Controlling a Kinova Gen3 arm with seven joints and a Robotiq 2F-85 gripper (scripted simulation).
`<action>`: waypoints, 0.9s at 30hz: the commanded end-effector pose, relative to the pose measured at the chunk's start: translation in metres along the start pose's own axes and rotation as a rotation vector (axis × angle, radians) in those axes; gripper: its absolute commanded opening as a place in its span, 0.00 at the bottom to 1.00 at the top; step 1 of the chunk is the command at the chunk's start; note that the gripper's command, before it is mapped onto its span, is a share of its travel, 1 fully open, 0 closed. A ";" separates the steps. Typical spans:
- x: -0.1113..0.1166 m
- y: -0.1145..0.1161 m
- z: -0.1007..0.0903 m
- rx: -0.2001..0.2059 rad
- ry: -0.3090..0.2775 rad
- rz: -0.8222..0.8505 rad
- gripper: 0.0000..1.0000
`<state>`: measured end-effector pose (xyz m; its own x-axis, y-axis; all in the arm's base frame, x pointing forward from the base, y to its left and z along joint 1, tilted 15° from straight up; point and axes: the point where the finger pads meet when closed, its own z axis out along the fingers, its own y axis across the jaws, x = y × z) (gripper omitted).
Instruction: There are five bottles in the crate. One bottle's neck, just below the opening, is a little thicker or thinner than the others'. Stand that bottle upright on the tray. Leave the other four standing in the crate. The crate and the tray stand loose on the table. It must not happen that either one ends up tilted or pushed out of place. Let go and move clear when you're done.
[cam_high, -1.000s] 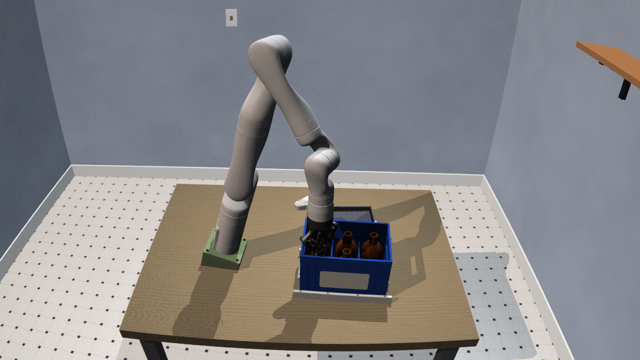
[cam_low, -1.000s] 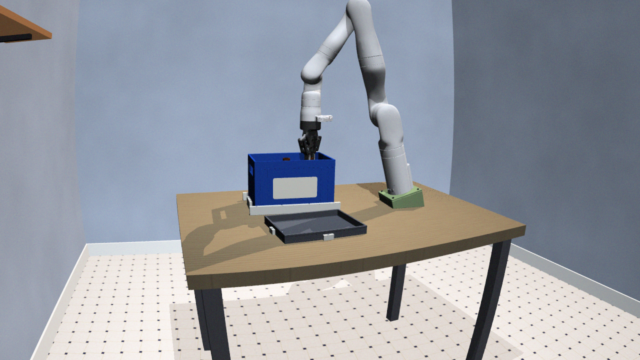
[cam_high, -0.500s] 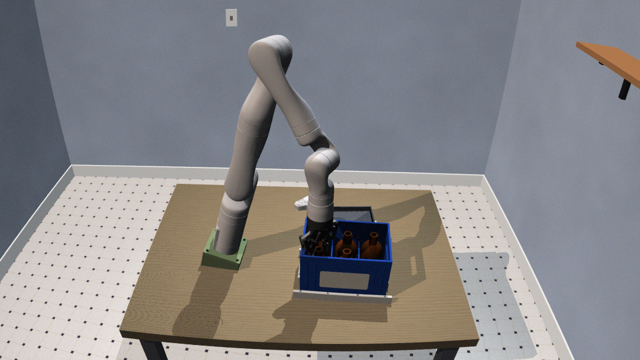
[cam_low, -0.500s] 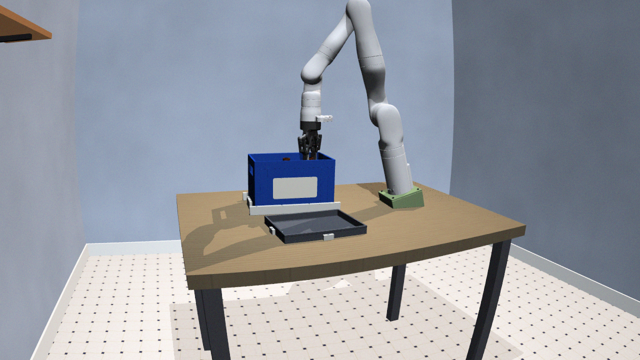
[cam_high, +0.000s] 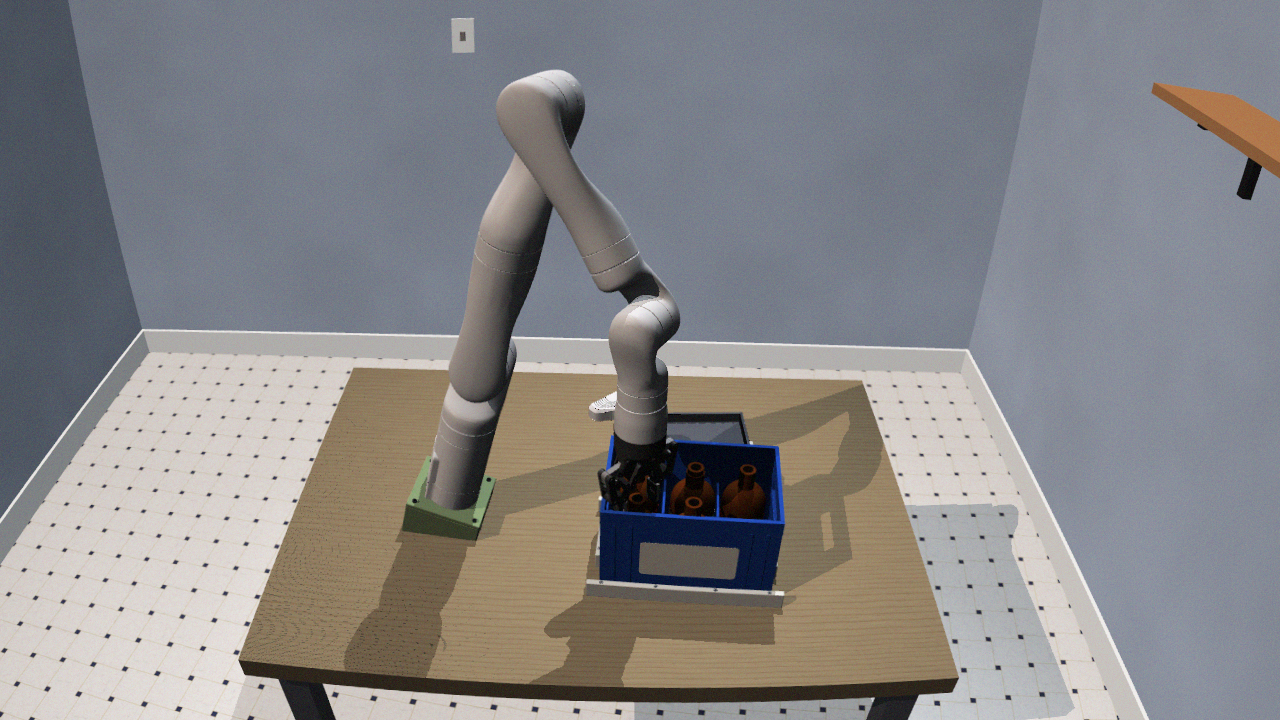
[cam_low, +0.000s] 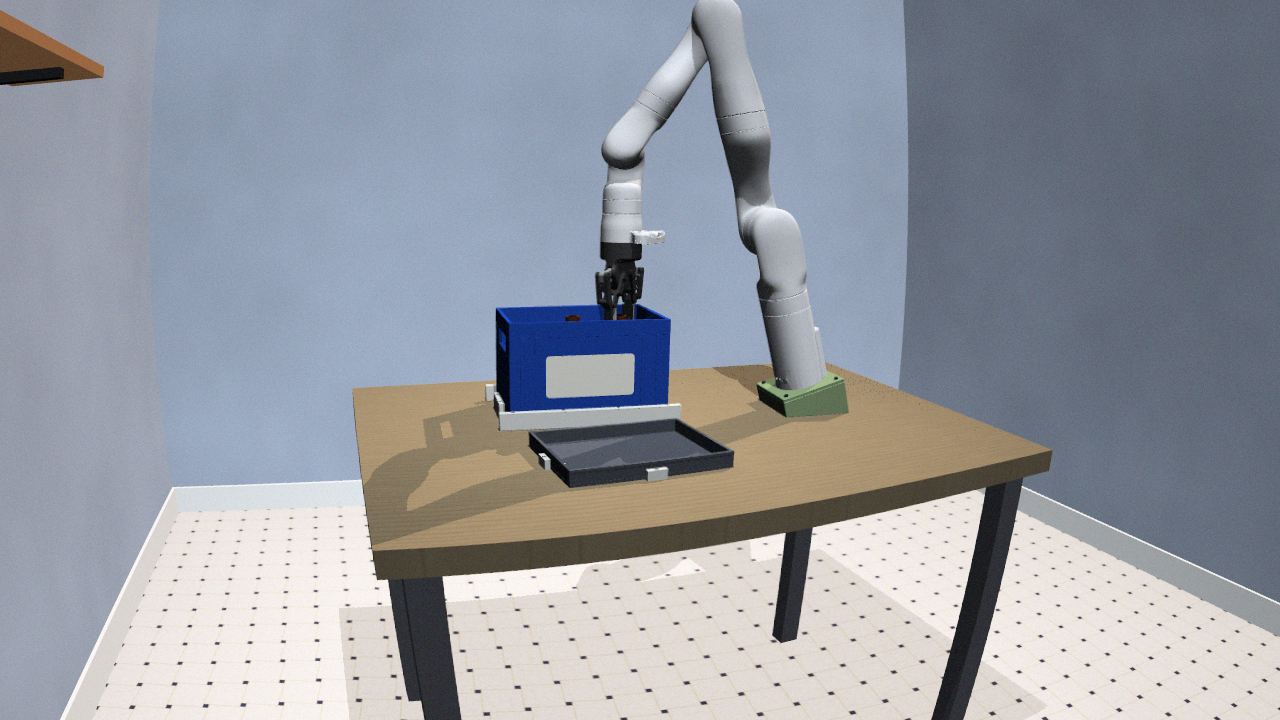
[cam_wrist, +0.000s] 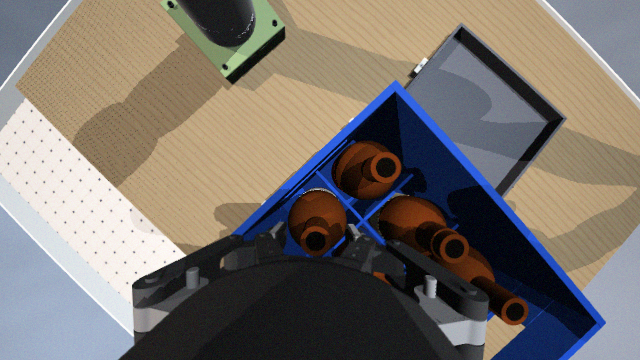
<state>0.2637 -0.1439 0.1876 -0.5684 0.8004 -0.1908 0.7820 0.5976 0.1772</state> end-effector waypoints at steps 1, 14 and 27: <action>0.000 0.000 0.000 -0.001 -0.001 0.000 0.64; 0.000 0.000 -0.001 -0.001 -0.001 0.000 0.64; 0.000 0.000 -0.021 -0.001 -0.001 0.000 0.64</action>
<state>0.2574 -0.1425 0.2019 -0.5702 0.8010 -0.1824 0.7840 0.5969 0.1705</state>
